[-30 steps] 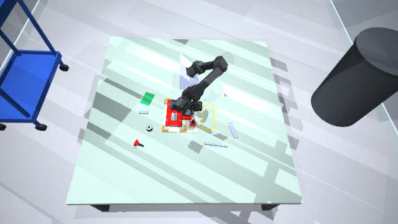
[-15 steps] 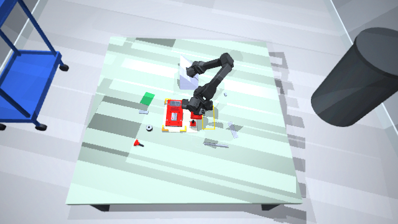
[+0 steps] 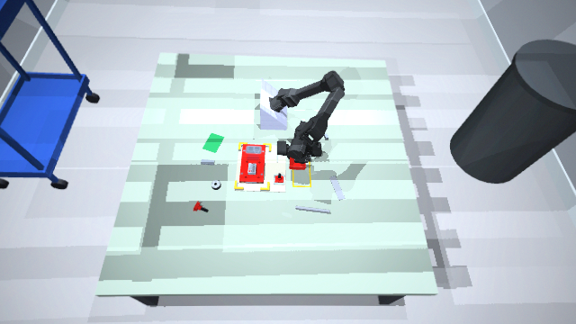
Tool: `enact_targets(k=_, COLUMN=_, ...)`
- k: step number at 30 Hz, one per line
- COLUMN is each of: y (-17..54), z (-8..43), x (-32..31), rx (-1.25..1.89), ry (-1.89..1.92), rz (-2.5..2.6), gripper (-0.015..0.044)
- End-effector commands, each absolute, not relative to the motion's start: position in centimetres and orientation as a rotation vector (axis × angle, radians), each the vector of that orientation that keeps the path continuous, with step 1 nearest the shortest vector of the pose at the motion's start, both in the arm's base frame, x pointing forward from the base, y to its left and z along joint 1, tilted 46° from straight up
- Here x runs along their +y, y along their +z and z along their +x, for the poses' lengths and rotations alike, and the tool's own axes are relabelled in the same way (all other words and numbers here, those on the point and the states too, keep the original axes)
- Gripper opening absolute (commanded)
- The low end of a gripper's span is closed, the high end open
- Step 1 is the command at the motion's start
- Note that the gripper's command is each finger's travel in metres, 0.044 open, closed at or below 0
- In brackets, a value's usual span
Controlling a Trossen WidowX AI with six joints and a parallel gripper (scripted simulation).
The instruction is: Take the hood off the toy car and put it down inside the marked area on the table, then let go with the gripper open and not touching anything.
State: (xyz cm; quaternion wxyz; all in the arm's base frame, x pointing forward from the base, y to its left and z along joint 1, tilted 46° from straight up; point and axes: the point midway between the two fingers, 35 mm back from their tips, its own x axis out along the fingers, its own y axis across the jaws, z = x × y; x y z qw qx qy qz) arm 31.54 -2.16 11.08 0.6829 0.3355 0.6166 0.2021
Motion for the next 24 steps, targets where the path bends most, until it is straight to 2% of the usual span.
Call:
enact_targets(k=1, y=12.4, z=31.0, x=-0.8, rx=1.382, ry=0.455, rz=0.764, gripper=0.0000)
enact_targets(k=24, y=12.3, z=31.0, x=0.6, rx=1.384, ry=0.455, rz=0.769, gripper=0.0000)
